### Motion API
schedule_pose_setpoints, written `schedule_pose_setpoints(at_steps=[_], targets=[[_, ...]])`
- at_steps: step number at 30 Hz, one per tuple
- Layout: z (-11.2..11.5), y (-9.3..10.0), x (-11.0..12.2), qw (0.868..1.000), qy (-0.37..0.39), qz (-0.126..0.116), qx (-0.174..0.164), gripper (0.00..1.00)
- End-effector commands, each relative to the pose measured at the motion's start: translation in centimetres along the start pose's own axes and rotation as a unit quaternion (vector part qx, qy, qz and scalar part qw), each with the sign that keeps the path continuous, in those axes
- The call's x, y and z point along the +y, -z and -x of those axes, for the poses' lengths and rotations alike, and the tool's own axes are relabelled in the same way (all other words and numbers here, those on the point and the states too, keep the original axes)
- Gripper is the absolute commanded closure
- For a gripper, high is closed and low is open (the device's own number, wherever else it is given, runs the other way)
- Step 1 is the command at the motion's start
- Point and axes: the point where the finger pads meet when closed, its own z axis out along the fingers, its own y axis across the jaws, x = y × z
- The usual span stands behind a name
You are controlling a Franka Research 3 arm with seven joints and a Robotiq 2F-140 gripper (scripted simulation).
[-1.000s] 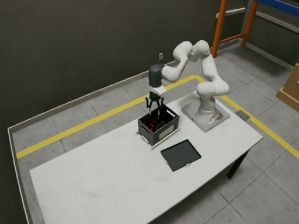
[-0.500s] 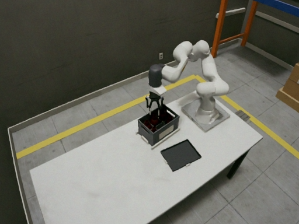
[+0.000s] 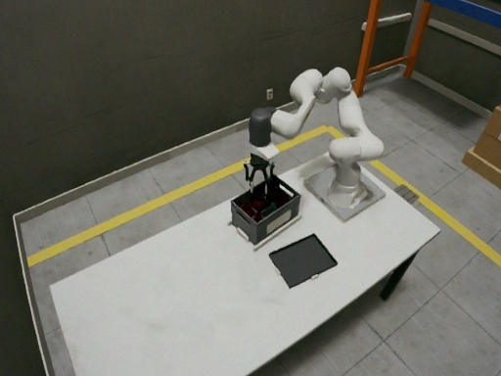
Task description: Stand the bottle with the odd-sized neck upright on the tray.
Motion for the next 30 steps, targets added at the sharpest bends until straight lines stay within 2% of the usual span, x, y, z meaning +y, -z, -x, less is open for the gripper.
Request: schedule_pose_setpoints(at_steps=[1, 14, 30], targets=[[0.1, 0.0, 0.2, 1.0, -0.001, 0.002, -0.001, 0.56], [0.1, -0.3, 0.2, 1.0, -0.001, 0.002, -0.001, 0.56], [0.1, -1.6, 0.2, 1.0, -0.001, 0.002, -0.001, 0.56]])
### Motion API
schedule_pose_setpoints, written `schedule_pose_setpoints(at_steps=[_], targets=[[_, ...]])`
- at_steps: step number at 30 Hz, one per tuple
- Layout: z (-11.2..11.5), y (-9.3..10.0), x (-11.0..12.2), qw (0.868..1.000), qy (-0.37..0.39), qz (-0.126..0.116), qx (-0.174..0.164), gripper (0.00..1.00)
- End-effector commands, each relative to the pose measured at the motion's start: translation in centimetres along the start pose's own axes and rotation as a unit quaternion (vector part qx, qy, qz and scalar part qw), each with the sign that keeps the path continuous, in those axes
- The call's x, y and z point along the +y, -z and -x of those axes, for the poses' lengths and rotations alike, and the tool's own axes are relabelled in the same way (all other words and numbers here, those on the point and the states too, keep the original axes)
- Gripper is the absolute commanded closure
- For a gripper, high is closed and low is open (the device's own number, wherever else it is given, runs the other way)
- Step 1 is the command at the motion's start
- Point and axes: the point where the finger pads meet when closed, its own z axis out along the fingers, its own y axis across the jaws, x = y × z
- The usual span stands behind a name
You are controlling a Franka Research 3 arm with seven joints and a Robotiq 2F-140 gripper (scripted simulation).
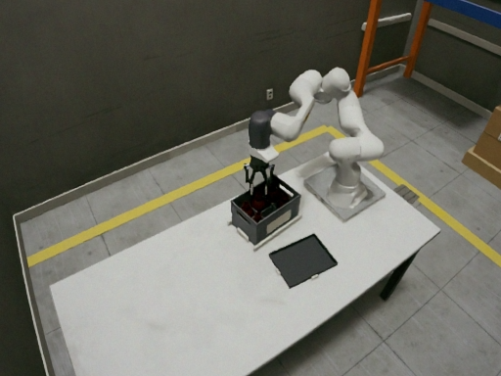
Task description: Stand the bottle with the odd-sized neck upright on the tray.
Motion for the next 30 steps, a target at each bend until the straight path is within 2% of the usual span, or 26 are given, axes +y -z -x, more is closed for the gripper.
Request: schedule_pose_setpoints(at_steps=[1, 12, 30], targets=[[-0.1, -0.4, 0.1, 1.0, -0.001, 0.003, 0.001, 0.56], [-0.1, -1.8, 0.1, 1.0, -0.001, 0.003, 0.001, 0.56], [-0.1, -2.8, 0.1, 1.0, -0.001, 0.003, 0.001, 0.56]])
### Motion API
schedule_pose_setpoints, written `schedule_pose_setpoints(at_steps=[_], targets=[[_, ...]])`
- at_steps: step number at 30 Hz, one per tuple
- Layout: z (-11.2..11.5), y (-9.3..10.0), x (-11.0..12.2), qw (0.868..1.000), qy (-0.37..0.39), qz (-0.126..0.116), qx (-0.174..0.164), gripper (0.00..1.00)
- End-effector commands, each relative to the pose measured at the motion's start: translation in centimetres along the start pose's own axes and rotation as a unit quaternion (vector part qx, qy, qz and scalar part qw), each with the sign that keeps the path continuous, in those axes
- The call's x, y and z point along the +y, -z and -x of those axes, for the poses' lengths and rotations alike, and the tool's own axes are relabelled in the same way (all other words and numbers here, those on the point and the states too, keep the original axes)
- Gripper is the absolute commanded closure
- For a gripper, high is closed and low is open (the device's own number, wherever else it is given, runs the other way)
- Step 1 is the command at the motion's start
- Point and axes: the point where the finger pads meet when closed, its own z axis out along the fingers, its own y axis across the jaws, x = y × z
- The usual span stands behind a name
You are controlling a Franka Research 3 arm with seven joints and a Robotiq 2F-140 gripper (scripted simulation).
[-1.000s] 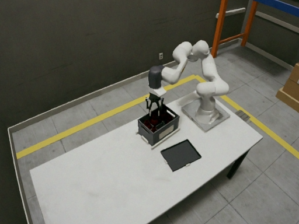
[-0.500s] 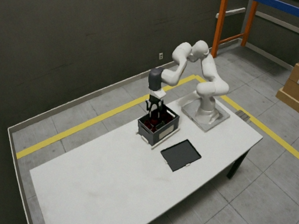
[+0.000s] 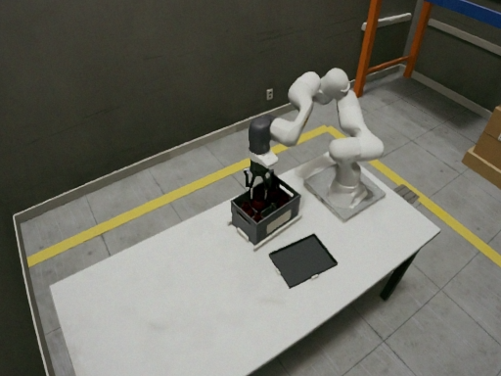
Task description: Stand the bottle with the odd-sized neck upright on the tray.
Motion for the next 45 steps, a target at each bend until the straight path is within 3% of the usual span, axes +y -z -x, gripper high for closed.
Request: schedule_pose_setpoints(at_steps=[1, 42, 43, 45], targets=[[-0.1, -0.11, 0.1, 1.0, -0.002, 0.002, 0.0, 0.56], [-0.1, -0.16, 0.1, 1.0, -0.002, 0.002, 0.0, 0.56], [-0.1, -0.16, 0.1, 1.0, -0.002, 0.002, 0.0, 0.9], [-0.1, -0.16, 0.1, 1.0, -0.002, 0.002, 0.0, 0.9]])
